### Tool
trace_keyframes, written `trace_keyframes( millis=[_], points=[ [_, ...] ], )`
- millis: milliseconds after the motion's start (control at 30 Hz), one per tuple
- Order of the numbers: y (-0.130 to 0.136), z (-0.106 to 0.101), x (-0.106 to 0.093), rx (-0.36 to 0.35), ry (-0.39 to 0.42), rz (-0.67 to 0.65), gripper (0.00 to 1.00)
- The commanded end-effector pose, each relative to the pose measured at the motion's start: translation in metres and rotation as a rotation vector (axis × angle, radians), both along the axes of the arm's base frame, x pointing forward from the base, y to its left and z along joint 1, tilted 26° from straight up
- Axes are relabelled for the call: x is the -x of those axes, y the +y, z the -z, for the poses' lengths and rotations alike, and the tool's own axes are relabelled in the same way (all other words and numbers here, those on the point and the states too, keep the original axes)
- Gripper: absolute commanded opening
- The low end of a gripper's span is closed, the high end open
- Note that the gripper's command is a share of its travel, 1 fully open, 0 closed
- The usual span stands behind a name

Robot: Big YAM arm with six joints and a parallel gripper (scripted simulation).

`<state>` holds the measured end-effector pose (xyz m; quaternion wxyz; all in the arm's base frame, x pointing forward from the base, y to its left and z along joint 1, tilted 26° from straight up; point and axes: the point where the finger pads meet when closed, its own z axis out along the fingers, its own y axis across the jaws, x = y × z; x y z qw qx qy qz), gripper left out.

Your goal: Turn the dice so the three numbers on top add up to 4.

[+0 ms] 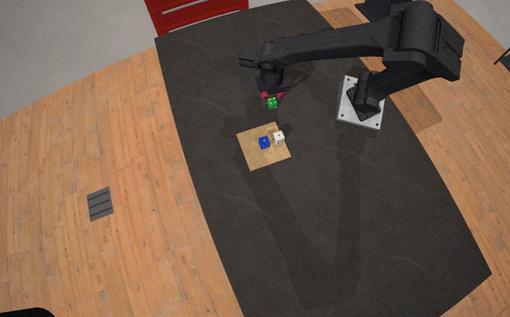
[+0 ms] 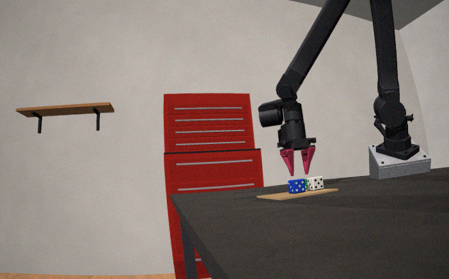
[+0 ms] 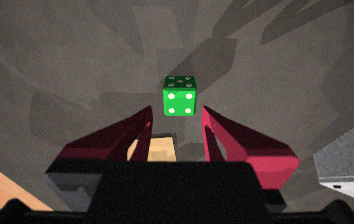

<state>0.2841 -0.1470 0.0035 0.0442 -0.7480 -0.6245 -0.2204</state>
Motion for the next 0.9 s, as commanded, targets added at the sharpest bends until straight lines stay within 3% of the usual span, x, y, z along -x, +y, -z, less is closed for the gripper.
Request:
trace_keyframes(
  millis=[0,867],
  points=[
    [0.0024,0.002,-0.0022,0.001,-0.005,0.001,0.45],
    [0.0018,0.0025,-0.0008,-0.001,-0.003,0.005,0.45]
  ],
)
